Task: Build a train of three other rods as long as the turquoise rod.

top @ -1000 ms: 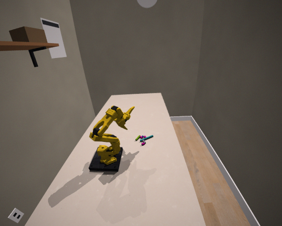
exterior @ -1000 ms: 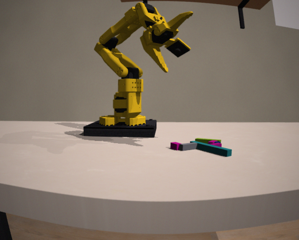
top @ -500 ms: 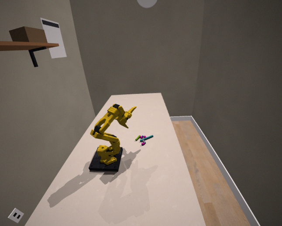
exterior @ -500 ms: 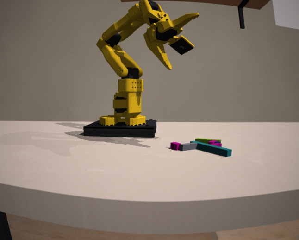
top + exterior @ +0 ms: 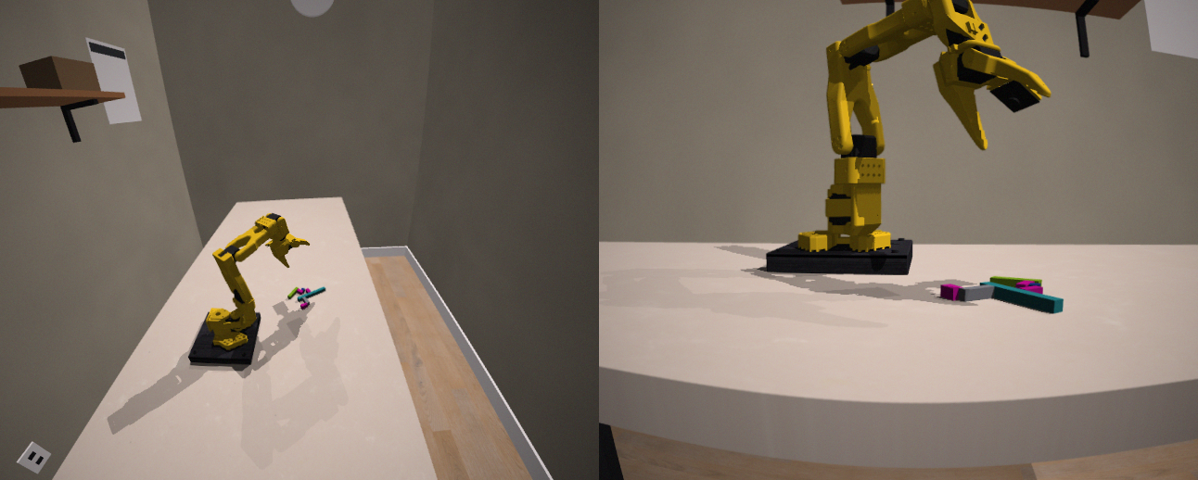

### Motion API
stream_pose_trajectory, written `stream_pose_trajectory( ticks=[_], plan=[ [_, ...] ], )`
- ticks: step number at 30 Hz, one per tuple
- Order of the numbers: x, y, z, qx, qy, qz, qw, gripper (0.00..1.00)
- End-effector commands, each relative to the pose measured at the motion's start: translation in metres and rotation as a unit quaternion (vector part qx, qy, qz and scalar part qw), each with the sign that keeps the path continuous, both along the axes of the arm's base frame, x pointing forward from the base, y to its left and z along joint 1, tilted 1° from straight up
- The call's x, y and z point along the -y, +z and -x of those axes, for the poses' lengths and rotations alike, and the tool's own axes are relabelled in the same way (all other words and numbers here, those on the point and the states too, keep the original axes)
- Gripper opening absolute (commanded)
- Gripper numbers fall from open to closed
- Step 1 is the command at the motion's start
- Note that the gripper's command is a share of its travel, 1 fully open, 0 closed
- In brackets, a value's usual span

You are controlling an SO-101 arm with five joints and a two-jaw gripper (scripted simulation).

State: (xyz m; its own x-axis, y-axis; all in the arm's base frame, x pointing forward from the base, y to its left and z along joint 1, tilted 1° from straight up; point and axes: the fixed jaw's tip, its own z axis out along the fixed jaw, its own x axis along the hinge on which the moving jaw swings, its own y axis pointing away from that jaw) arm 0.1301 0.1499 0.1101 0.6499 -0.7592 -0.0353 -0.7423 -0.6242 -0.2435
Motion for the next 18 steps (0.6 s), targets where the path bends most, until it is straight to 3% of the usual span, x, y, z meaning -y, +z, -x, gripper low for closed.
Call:
stream_pose_trajectory(
  ticks=[1,3,12,18],
  plan=[
    [-0.014,-0.017,-0.019,-0.039,-0.033,0.036,0.998,0.44],
    [-0.014,-0.017,-0.019,-0.039,-0.033,0.036,0.998,0.44],
    [-0.028,-0.059,-0.041,-0.076,-0.077,0.071,0.992,0.23],
    [-0.029,-0.070,-0.045,-0.084,-0.086,0.078,0.990,0.19]
  ],
)
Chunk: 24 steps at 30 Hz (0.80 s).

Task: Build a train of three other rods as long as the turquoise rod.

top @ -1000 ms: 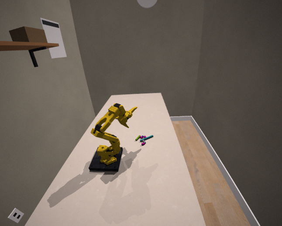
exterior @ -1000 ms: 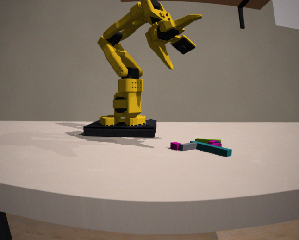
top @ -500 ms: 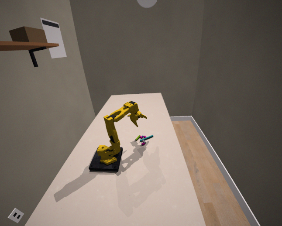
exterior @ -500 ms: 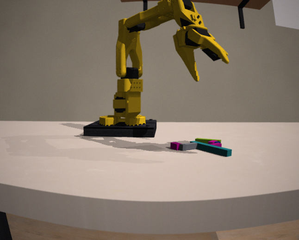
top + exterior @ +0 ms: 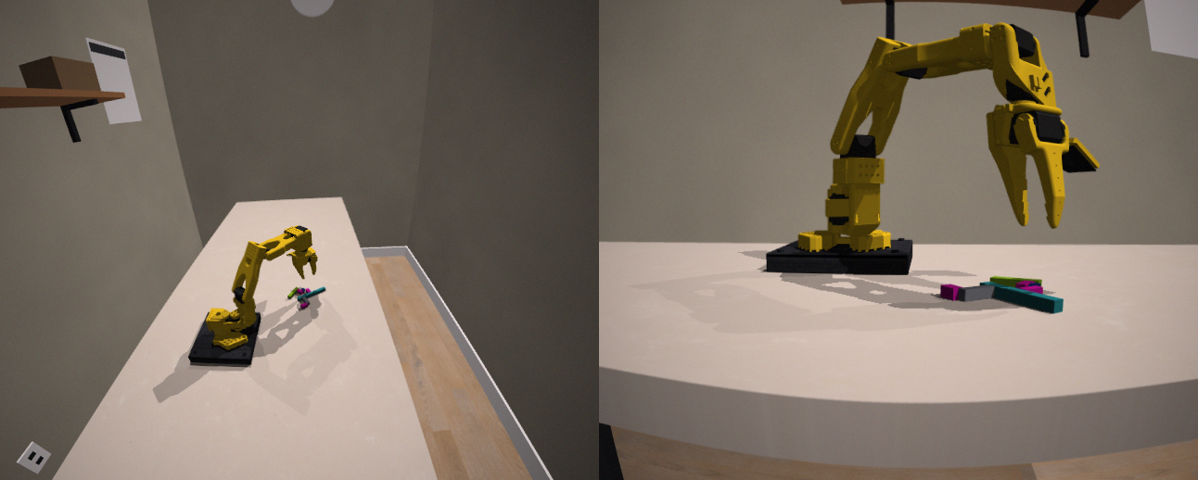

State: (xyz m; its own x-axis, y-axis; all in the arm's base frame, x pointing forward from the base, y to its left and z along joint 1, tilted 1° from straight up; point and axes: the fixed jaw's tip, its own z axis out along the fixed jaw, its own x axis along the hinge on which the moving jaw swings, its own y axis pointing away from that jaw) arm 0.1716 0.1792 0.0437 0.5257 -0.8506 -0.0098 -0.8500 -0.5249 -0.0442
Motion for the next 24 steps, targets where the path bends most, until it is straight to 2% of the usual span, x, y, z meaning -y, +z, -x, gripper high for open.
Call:
stream_pose_trajectory(
  ticks=[1,22,23,24],
  plan=[
    [0.0000,-0.0033,-0.0035,-0.010,-0.012,0.009,1.000,0.19],
    [0.0000,-0.0038,-0.0036,-0.010,-0.012,0.009,1.000,0.19],
    [0.0053,-0.0117,-0.0050,-0.023,-0.031,0.022,0.999,0.19],
    [0.0053,-0.0117,-0.0050,-0.023,-0.031,0.022,0.999,0.19]
  ],
)
